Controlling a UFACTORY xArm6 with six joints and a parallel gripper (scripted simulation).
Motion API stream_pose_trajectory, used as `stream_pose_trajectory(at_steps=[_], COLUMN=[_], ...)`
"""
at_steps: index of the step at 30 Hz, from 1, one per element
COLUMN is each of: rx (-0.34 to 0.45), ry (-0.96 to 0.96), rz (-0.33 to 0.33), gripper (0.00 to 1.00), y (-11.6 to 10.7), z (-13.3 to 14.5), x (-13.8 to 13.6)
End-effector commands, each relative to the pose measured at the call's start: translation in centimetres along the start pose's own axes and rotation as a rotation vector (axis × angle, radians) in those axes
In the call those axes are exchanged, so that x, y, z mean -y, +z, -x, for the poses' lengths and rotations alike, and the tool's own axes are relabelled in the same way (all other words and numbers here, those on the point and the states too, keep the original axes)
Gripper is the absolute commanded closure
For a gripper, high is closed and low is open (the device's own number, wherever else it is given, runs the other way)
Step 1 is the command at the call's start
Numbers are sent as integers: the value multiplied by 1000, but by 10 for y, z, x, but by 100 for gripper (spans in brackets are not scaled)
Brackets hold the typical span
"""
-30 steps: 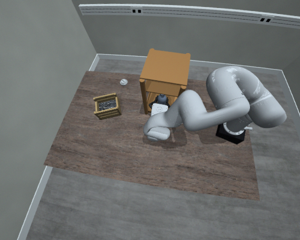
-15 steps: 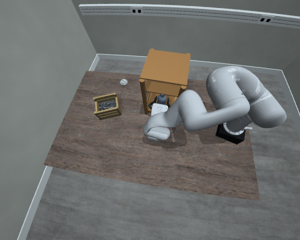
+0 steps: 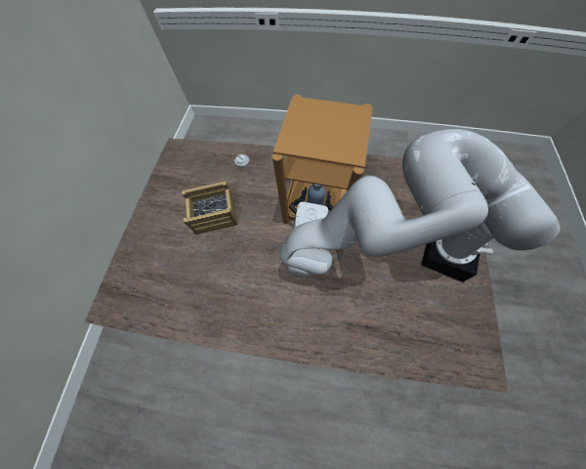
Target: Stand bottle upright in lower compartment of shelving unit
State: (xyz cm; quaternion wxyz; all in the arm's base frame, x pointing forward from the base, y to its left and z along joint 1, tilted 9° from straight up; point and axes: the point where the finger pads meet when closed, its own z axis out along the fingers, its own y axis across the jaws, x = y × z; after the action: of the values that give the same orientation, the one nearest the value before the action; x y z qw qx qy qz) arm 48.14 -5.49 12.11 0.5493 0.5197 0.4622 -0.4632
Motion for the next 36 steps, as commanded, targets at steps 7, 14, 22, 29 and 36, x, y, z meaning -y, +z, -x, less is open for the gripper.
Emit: stream_pose_trajectory(at_steps=[7, 14, 22, 29, 36], rx=[-1, -1, -1, -1, -1], ry=[4, 4, 4, 4, 4], rz=[0, 0, 0, 0, 0], gripper=[15, 15, 15, 15, 15], y=[-5, -16, -31, -51, -66], z=[1, 1, 1, 1, 1], x=[-1, -1, -1, -1, -1])
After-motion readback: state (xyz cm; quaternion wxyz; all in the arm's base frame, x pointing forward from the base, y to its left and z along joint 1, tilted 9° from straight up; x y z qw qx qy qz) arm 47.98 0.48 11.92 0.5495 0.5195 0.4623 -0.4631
